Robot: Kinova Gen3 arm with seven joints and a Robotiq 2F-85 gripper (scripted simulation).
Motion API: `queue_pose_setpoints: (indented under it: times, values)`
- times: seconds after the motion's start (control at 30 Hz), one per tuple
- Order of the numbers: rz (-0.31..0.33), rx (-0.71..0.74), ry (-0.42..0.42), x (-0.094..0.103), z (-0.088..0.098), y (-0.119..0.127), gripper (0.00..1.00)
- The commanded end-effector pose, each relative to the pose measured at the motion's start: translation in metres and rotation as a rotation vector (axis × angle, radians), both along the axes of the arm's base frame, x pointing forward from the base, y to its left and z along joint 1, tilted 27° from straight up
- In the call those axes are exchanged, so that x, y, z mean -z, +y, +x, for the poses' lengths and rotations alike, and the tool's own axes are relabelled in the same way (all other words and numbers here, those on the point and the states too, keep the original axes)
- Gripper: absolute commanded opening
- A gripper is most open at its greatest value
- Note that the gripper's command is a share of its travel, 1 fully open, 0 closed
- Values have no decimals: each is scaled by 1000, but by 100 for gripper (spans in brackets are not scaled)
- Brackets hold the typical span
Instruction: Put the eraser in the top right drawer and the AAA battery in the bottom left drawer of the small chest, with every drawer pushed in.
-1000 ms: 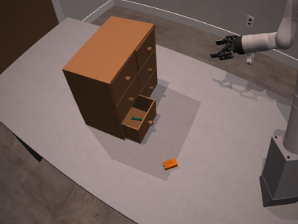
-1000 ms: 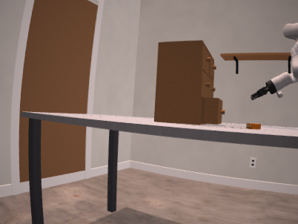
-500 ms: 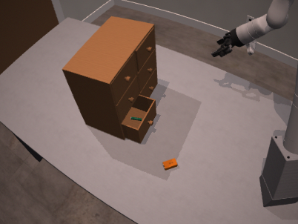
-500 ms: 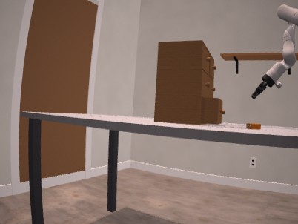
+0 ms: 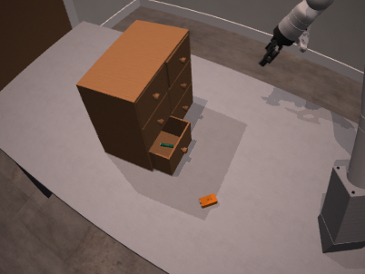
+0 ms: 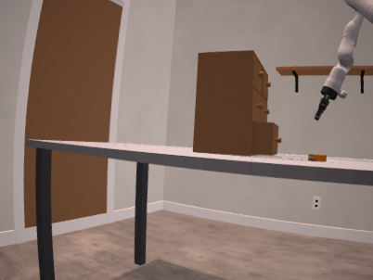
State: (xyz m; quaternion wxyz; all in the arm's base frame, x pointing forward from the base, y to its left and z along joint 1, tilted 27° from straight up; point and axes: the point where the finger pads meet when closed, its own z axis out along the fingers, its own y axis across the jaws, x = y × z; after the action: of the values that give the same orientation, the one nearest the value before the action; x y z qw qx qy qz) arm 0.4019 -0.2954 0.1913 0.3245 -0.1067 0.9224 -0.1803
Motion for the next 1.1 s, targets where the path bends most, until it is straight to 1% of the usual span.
queue_pose_setpoints:
  times: [0.0, 0.13, 0.4, 0.47, 0.5, 0.63, 0.83, 0.97, 1.03, 1.07]
  values:
    - [-19, 12, 40, -12, 7, 4, 100]
    - [-21, 48, 118, -14, 7, 4, 100]
    - [-24, 117, 246, -18, 6, 8, 100]
    - [-24, 117, 246, -18, 6, 8, 100]
    - [-34, 111, 264, -19, 6, 8, 100]
    - [-37, 135, 319, -18, 5, 9, 100]
    - [-41, 159, 377, -19, 5, 10, 100]
    - [-44, 169, 398, -20, 5, 11, 100]
    - [-44, 169, 398, -20, 5, 11, 100]
    - [-46, 168, 390, -23, 9, 11, 100]
